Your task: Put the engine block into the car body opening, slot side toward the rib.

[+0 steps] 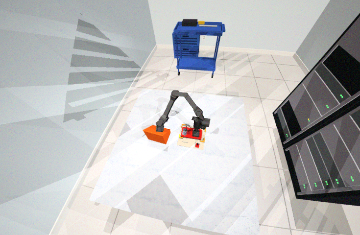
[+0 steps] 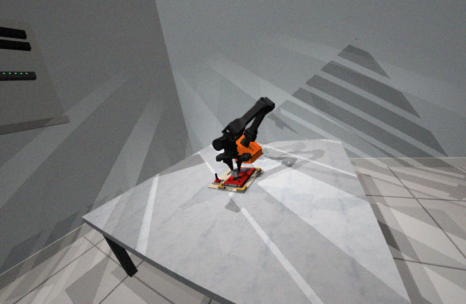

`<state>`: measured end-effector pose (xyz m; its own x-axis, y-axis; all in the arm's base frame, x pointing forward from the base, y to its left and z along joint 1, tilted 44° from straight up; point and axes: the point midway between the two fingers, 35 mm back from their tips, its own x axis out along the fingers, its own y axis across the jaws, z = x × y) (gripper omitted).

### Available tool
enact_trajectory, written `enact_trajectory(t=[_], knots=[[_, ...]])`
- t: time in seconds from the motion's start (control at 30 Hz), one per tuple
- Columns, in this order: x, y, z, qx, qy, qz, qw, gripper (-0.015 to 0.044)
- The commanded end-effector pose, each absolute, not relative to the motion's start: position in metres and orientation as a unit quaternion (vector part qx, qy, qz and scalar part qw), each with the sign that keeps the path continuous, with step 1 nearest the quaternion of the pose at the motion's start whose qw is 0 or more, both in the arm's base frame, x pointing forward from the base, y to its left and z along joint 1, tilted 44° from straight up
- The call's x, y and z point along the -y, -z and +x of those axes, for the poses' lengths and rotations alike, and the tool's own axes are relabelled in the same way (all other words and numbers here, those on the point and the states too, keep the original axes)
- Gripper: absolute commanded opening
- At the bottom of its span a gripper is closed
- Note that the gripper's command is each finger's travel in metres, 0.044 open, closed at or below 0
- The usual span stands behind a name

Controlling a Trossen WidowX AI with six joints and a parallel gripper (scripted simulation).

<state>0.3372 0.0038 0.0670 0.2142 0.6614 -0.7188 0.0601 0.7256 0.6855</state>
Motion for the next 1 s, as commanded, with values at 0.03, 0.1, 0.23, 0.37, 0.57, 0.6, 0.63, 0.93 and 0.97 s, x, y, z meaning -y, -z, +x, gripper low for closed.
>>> enact_trajectory(t=[0.03,0.1,0.23,0.37,0.57,0.6,0.63,0.93,0.97], knots=[[-0.0038,-0.0672,0.337,-0.595,-0.193,0.328,0.708,0.016],[-0.0038,-0.0672,0.3369,-0.599,-0.183,0.34,0.702,0.016],[-0.0038,-0.0672,0.3369,-0.598,-0.186,0.336,0.704,0.016],[-0.0038,-0.0673,0.3369,-0.597,-0.187,0.334,0.705,0.016],[-0.0039,-0.0676,0.337,-0.59,-0.209,0.309,0.716,0.016],[-0.0039,-0.0676,0.337,-0.59,-0.209,0.309,0.716,0.016],[-0.0039,-0.0676,0.337,-0.59,-0.209,0.309,0.716,0.016],[-0.004,-0.0677,0.3367,-0.588,-0.214,0.302,0.719,0.016],[-0.004,-0.0677,0.3366,-0.588,-0.215,0.301,0.719,0.016]])
